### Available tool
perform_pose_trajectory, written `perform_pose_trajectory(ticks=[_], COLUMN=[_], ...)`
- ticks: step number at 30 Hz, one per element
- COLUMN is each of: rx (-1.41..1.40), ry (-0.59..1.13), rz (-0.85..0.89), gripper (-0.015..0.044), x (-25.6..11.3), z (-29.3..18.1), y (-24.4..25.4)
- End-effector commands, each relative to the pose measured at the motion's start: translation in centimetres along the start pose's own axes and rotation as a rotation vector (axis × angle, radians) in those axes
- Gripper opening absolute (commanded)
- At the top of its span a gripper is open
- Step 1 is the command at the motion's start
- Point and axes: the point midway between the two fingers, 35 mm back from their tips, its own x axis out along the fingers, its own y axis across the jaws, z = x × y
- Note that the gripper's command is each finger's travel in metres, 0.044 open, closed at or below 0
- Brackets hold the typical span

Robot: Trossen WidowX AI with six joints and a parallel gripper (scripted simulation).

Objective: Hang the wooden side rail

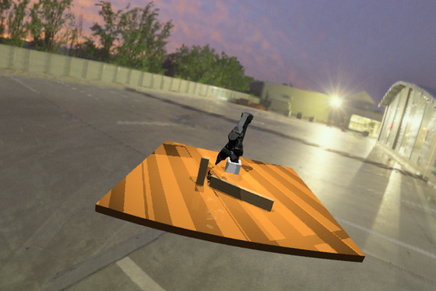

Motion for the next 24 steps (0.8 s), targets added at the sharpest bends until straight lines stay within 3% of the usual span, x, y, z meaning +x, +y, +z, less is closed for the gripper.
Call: perform_pose_trajectory(ticks=[1, 24], rx=[0.795, 2.024], ry=[0.118, 0.084], rz=[-0.085, -0.404], gripper=[0.044, 0.044], x=[0.27, -0.53], z=[0.49, 1.09], y=[0.24, -0.01])
